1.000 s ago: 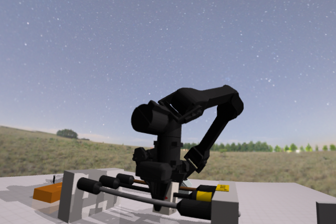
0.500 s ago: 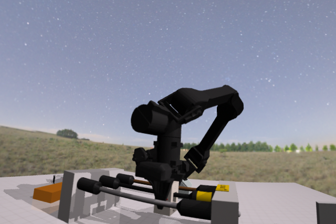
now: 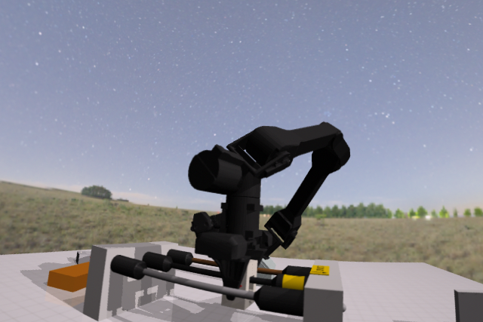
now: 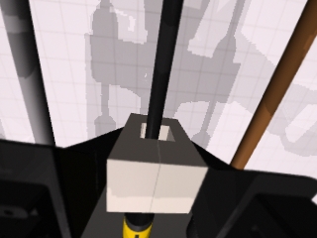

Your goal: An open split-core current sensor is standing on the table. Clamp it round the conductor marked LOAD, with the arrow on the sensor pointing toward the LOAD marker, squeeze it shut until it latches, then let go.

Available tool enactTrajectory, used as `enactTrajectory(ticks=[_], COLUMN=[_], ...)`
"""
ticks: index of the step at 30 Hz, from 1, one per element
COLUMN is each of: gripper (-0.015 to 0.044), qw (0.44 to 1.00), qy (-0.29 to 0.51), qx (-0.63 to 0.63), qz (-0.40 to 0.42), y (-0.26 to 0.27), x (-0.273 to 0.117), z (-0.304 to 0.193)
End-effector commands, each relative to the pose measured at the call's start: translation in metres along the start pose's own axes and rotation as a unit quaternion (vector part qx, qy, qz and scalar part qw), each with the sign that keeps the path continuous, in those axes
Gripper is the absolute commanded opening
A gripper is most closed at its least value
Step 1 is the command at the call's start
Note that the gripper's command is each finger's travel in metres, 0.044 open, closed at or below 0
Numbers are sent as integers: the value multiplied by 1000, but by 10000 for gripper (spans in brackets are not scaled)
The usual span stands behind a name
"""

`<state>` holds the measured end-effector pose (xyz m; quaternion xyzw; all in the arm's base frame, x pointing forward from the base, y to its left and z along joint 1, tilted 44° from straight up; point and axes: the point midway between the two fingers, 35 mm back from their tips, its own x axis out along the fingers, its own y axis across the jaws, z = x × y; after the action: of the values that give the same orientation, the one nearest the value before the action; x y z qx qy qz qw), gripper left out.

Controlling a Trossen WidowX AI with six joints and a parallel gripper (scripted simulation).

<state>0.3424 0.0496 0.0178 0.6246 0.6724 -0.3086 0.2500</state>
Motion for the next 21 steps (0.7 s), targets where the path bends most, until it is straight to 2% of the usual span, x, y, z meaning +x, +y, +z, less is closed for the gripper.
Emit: enactTrajectory(ticks=[1, 21], gripper=[0, 0], qw=[1000, 1000], qy=[0, 0], qx=[0, 0], qz=[0, -19], y=[0, 4], x=[0, 0], z=[0, 0])
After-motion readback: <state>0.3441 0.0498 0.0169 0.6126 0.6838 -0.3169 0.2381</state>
